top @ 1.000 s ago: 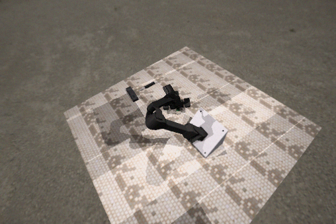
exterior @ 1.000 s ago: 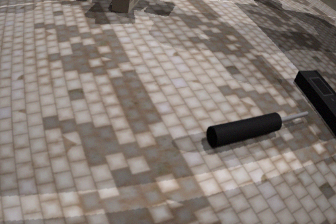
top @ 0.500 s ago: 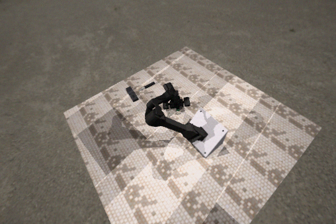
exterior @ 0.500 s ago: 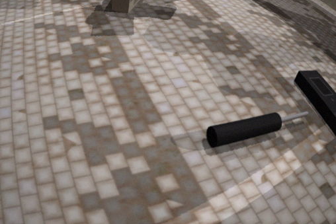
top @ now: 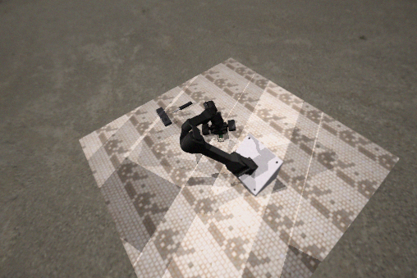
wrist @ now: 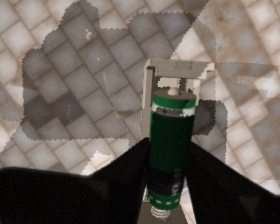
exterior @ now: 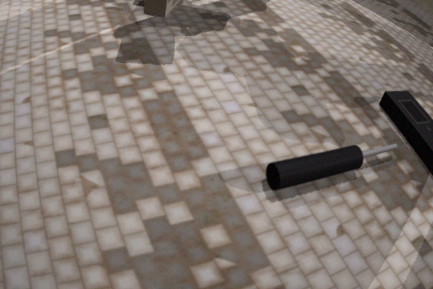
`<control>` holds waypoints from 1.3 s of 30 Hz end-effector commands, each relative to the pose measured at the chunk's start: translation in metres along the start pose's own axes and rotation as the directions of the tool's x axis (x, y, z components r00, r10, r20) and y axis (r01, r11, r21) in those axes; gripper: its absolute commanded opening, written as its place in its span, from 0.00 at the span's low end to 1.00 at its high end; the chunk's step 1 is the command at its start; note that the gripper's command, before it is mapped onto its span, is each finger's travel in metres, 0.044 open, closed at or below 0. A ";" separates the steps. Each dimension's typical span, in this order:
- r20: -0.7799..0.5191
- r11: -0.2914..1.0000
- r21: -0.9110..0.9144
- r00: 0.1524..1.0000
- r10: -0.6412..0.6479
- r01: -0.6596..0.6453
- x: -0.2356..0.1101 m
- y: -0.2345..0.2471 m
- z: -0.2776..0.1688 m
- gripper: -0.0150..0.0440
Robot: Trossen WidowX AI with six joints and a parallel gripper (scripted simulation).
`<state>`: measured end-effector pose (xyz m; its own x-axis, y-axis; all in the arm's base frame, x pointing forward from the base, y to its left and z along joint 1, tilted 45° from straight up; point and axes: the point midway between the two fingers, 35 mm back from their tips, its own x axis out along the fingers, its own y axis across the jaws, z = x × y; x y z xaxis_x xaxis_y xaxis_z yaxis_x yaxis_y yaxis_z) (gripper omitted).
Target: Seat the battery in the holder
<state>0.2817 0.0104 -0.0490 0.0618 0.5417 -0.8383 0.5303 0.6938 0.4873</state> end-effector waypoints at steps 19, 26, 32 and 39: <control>-0.135 1.000 -0.001 0.991 -0.006 0.006 0.004 0.000 -0.003 0.38; -0.164 1.000 -0.004 0.986 -0.008 0.008 0.004 0.001 -0.001 0.38; -0.174 1.000 -0.006 0.985 -0.010 0.010 0.004 0.001 0.000 0.38; -0.176 1.000 -0.006 0.984 -0.012 0.011 0.005 0.001 0.006 0.38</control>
<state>0.2861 0.0114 -0.0530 -0.0917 0.6040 -0.7917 0.5254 0.7047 0.4768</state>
